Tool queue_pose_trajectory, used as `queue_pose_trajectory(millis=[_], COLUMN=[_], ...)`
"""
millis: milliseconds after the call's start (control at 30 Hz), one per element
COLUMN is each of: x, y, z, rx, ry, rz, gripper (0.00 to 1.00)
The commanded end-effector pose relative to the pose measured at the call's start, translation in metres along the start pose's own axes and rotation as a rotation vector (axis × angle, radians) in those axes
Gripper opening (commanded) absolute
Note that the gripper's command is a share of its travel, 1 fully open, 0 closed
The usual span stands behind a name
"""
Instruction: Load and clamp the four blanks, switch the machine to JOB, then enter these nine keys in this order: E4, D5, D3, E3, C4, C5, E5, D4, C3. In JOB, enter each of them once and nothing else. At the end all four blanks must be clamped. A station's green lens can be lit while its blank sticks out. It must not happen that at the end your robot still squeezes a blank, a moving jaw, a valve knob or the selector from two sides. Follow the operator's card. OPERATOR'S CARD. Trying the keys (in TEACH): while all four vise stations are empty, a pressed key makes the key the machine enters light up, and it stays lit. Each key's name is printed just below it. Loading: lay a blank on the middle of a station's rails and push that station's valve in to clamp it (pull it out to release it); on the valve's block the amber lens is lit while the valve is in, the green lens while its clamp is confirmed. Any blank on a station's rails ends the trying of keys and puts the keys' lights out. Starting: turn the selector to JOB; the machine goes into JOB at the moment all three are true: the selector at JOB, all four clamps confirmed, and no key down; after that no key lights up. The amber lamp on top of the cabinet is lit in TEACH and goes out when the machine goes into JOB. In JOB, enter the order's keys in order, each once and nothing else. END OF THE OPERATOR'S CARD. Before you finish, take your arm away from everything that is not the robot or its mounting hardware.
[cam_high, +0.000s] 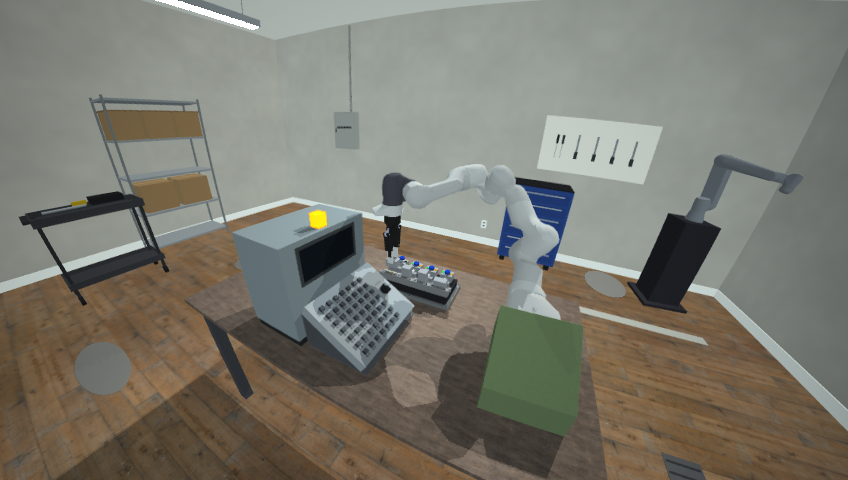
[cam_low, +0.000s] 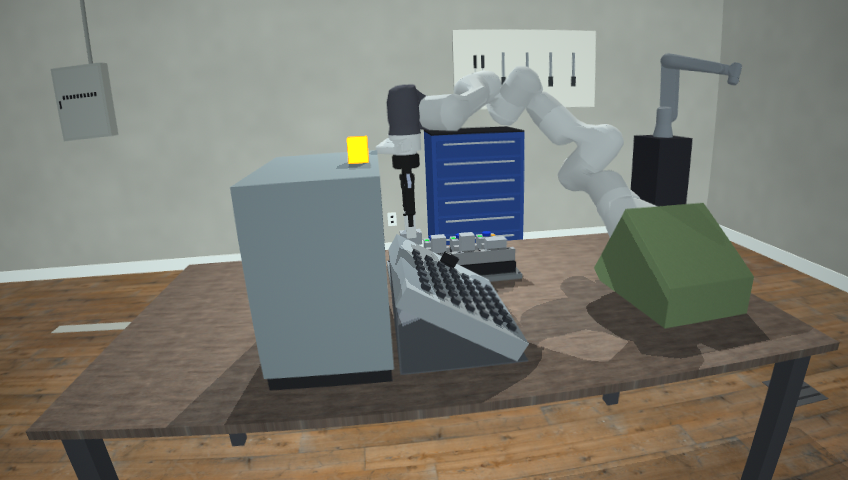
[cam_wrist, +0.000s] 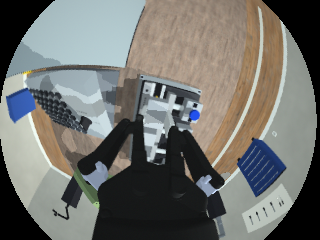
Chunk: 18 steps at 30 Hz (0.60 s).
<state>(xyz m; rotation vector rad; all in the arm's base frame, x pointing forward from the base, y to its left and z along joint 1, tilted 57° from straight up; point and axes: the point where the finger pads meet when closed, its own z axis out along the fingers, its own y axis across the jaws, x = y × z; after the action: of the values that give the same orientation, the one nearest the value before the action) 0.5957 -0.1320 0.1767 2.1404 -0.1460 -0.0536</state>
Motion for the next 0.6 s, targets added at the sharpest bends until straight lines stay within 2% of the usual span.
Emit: queue_pose_trajectory(millis=[0, 567], x=[0.004, 0.004], y=[0.0, 0.0], z=[0.005, 0.022], rx=[0.003, 0.003], ry=[0.012, 0.012], rz=[0.009, 0.009], gripper=[0.0, 0.0])
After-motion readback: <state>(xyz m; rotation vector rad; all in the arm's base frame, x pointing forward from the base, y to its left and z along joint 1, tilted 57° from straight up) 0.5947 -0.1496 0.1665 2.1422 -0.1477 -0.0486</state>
